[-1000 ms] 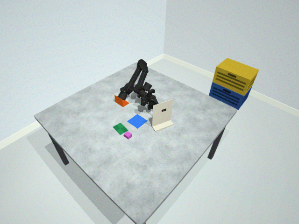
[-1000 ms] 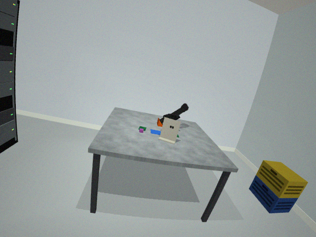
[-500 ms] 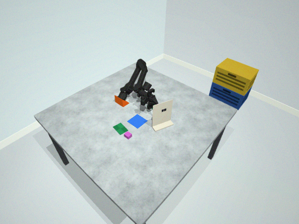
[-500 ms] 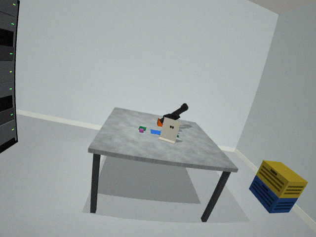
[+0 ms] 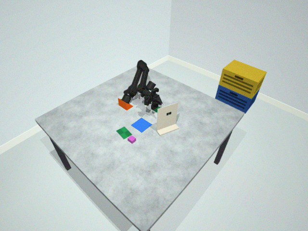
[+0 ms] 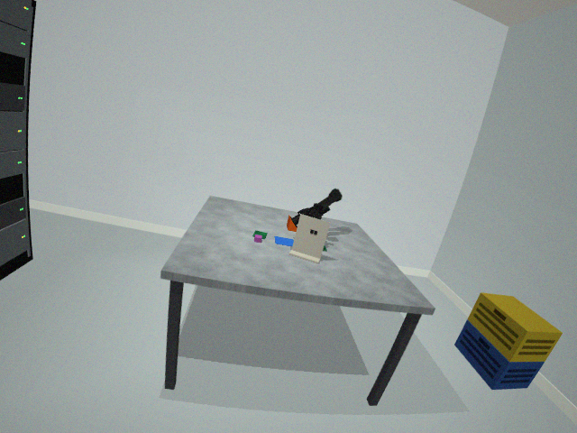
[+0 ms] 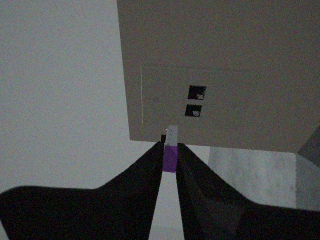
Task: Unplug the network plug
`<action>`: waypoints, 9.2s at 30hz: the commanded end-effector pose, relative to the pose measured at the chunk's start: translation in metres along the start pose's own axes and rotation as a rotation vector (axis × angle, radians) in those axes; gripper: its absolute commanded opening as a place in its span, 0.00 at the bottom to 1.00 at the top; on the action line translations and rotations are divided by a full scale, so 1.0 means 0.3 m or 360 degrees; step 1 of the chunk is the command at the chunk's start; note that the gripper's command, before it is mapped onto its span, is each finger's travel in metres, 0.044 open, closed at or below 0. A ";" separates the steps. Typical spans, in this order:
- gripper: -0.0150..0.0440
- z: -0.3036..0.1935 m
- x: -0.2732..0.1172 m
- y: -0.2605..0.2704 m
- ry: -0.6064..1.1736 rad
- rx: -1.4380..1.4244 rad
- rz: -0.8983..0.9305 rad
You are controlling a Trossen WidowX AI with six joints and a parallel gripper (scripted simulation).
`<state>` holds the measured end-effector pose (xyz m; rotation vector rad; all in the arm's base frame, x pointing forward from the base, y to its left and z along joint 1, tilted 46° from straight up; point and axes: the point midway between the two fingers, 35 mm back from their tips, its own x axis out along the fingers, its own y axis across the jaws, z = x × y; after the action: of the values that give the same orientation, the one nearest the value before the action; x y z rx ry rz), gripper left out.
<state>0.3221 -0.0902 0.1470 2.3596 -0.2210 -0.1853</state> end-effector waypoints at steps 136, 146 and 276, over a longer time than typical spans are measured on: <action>0.39 0.495 -0.164 -0.430 -0.0219 0.0099 -0.1516; 0.52 0.495 -0.167 -0.424 -0.0220 0.0099 -0.1516; 0.96 0.486 -0.232 0.266 -0.0236 0.0094 -0.1521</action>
<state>0.2177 -0.2302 0.1041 2.3278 0.8571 -0.8037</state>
